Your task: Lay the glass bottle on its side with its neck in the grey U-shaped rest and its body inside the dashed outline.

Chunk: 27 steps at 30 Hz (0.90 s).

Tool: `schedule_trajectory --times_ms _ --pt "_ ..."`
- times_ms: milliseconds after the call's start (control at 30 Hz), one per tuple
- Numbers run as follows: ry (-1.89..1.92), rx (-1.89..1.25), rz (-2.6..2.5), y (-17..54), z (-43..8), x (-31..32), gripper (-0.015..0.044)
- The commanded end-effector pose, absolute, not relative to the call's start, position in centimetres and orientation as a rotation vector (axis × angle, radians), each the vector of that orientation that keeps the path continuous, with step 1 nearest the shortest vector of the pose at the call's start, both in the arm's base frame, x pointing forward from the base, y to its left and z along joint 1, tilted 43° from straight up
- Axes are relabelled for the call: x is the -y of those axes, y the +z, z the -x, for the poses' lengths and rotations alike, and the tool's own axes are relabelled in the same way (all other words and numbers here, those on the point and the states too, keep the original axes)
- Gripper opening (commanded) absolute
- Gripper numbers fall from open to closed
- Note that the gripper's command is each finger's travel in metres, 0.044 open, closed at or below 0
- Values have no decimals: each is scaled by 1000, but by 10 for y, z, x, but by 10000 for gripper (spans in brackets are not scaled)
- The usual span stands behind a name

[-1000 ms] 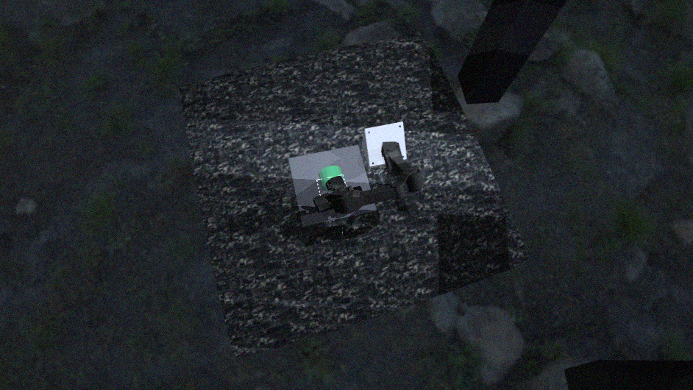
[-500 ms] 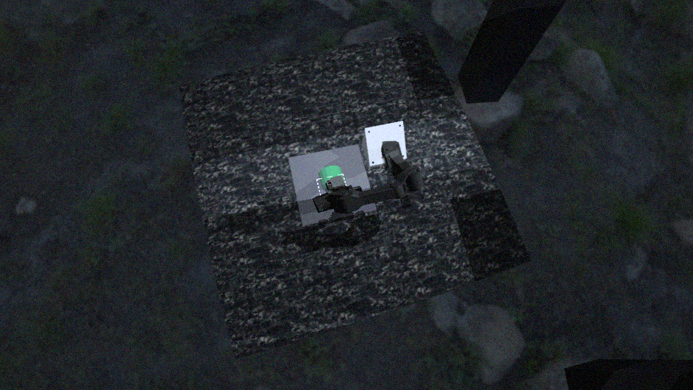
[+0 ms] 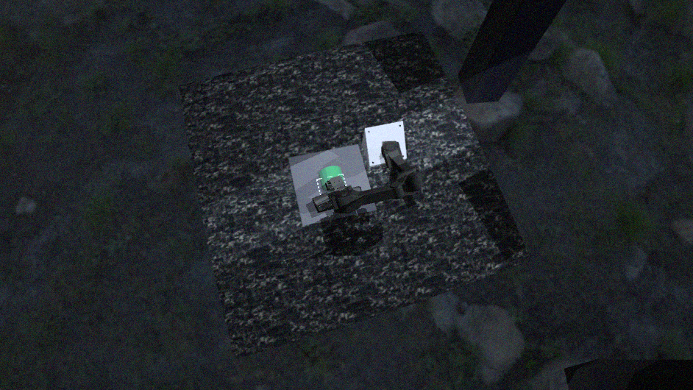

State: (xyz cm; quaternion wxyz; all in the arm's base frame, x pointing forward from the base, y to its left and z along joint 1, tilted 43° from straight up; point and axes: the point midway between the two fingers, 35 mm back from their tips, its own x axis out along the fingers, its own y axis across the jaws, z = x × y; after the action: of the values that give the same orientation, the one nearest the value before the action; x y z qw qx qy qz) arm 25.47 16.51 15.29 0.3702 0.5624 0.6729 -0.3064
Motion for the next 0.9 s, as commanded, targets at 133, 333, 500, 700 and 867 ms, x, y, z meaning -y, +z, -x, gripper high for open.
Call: schedule_trajectory --times_ms 133,333,500,700,867 --pt "-786 -1726 -1442 150 -256 -164 128" --pt "-783 -1732 -1444 149 -256 -164 128" --pt "-779 -1738 -1446 148 -256 -164 128" --pt "-774 -1746 -1447 147 -256 -165 128" --pt "-765 -1759 -1450 150 -254 -169 128"
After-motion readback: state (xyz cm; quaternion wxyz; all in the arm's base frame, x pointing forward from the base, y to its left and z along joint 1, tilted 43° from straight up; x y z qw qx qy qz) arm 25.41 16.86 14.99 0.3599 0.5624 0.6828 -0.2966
